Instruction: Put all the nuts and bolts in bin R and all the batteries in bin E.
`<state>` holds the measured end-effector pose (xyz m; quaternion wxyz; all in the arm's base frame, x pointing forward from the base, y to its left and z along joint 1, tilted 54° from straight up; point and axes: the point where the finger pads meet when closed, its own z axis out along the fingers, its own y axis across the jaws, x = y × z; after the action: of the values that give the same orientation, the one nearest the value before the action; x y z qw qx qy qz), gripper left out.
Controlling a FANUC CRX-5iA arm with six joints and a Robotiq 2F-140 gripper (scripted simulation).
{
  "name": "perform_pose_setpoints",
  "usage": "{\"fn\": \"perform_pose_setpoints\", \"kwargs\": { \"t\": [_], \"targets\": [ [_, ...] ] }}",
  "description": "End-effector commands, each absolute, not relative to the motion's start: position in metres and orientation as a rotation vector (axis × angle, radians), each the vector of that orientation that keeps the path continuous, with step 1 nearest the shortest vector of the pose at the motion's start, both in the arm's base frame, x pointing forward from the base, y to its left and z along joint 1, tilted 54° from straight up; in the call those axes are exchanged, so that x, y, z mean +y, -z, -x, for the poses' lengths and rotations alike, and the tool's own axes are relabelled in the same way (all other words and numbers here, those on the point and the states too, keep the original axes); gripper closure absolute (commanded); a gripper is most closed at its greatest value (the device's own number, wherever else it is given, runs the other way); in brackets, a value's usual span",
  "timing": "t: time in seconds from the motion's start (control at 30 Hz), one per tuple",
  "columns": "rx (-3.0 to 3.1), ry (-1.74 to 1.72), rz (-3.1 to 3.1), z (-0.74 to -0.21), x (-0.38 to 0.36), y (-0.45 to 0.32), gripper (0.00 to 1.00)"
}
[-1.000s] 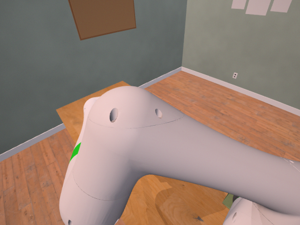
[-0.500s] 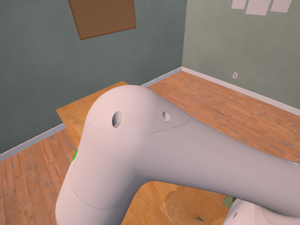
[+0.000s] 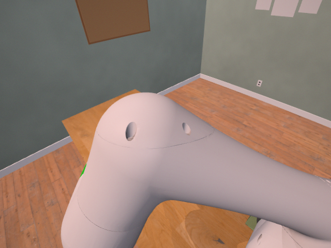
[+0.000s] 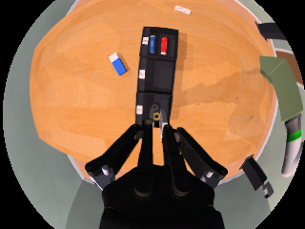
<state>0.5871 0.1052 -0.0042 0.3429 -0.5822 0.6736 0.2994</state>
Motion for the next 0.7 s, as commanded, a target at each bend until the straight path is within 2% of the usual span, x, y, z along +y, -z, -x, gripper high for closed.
{"fn": "perform_pose_setpoints", "kwargs": {
  "t": [0.0,0.67],
  "targets": [
    [1.749,-0.777,1.514,-0.587,0.105,0.004,0.84],
    [1.749,-0.777,1.514,-0.59,0.124,0.018,0.84]
  ]
}}
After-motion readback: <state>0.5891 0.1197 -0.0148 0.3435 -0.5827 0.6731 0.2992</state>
